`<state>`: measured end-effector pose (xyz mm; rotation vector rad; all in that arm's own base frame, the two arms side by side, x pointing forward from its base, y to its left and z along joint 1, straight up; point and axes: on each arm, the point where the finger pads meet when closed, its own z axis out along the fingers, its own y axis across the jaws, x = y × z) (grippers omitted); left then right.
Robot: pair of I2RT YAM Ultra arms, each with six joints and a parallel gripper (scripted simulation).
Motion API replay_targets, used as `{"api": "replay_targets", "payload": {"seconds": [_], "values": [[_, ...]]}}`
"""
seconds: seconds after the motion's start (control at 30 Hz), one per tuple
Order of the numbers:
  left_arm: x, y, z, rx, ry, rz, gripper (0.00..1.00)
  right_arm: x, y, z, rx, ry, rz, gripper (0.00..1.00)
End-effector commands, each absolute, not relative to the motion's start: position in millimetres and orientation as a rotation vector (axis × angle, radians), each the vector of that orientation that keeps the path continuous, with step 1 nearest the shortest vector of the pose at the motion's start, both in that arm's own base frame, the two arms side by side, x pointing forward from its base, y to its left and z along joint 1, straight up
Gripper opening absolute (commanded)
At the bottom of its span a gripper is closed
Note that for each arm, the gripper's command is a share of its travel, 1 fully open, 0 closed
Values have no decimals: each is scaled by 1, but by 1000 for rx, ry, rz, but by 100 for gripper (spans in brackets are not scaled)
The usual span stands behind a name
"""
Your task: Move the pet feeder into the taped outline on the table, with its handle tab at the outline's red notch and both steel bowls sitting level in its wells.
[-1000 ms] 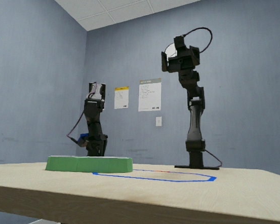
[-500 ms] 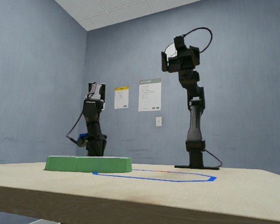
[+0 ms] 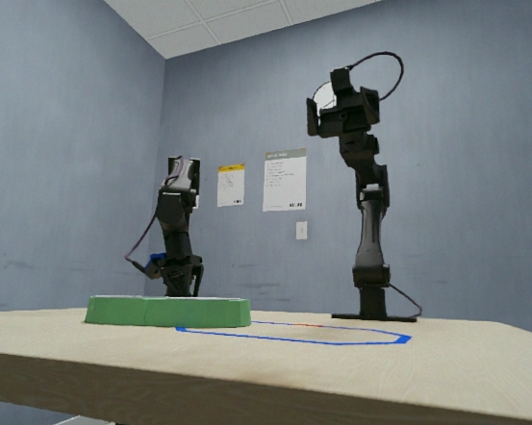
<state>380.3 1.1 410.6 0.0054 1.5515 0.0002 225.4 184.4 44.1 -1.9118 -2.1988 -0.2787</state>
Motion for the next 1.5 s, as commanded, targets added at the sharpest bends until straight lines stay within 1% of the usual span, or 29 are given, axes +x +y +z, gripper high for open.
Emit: {"api": "replay_targets", "payload": {"seconds": [0.0, 0.3, 0.33, 1.1, 1.43, 1.47], "values": [[377, -2, 439, 16, 1481, -7, 100, 220, 181, 48, -1919, -2201, -273, 47], [377, -2, 439, 16, 1481, -7, 100, 220, 181, 48, -1919, -2201, -273, 47], [377, -2, 439, 16, 1481, -7, 100, 237, 184, 65, -1924, -2213, -349, 47], [377, -2, 439, 16, 1481, -7, 100, 234, 168, 119, -1911, -2209, -345, 47], [377, -2, 439, 16, 1481, -7, 100, 234, 173, 124, -1892, -2227, -367, 47], [386, -1, 414, -11, 1575, -8, 100, 233, 174, 123, -1886, -2230, -359, 30]]}}
